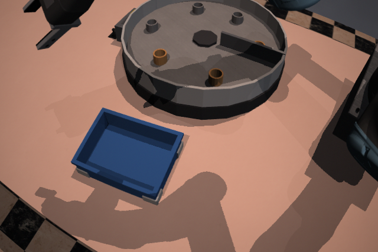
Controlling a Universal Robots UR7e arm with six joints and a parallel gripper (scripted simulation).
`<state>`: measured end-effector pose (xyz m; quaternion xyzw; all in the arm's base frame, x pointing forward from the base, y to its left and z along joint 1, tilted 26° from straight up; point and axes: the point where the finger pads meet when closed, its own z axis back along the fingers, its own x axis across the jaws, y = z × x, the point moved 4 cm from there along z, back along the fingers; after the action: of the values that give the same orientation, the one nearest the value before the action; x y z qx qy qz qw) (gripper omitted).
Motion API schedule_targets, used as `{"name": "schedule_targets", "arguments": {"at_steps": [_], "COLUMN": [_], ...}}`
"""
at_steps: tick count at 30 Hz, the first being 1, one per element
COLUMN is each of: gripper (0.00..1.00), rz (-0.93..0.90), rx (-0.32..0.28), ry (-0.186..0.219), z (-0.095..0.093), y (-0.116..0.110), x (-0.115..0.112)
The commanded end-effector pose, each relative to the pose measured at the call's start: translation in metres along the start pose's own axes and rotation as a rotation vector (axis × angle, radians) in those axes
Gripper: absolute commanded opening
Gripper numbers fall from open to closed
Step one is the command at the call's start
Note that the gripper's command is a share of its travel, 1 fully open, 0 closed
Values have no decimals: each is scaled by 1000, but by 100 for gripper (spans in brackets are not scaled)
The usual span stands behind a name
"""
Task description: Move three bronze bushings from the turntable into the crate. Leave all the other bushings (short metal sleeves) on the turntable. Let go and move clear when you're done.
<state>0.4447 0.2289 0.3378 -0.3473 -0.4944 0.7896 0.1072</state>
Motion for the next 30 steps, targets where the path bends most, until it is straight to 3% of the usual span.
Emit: {"name": "schedule_targets", "arguments": {"at_steps": [1,8,13,25,30], "gripper": [100,100,100,100,100], "rz": [3,3,3,3,2], "rx": [-1,-1,-2,-2,-3], "ry": [-9,-9,-7,-7,-3], "z": [7,7,40,40,72], "y": [7,7,48,48,90], "x": [-3,-3,-19,-19,-34]}}
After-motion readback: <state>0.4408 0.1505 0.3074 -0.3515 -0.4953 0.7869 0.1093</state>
